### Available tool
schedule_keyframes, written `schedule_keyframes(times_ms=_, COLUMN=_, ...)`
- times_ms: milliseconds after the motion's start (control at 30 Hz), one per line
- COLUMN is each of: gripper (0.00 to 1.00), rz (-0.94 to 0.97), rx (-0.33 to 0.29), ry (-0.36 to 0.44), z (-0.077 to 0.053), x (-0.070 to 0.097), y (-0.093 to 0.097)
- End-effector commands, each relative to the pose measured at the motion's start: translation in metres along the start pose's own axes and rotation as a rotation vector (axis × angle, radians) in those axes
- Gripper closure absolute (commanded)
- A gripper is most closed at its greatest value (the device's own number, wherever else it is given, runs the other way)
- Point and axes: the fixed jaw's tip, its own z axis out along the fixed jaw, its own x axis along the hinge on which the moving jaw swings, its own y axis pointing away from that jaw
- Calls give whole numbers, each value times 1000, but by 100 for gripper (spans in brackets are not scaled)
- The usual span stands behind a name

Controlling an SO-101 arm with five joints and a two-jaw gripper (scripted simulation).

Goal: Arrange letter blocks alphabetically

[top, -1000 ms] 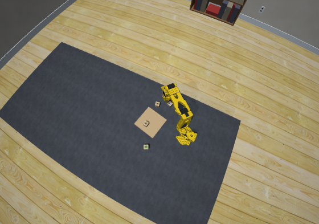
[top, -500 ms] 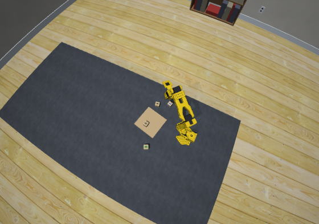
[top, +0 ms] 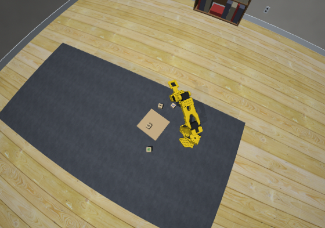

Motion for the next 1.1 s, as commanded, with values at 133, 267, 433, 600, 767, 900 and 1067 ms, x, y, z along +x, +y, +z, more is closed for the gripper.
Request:
schedule_keyframes(times_ms=133, gripper=68, rz=-15, rx=-19, ry=-75, z=-11, x=-6, y=5)
schedule_keyframes(times_ms=267, gripper=68, rz=-54, rx=-50, ry=-69, z=-10, x=-6, y=18)
schedule_keyframes(times_ms=433, gripper=68, rz=-117, rx=-100, ry=-59, z=-8, x=-4, y=39)
schedule_keyframes(times_ms=600, gripper=68, rz=-201, rx=-164, ry=-43, z=-8, x=2, y=68)
schedule_keyframes(times_ms=767, gripper=68, rz=-318, rx=-252, ry=-16, z=-11, x=17, y=106)
schedule_keyframes(times_ms=900, gripper=68, rz=-409, rx=-317, ry=8, z=-15, x=33, y=135)
schedule_keyframes(times_ms=1067, gripper=68, rz=-469, rx=-357, ry=24, z=-19, x=46, y=152)
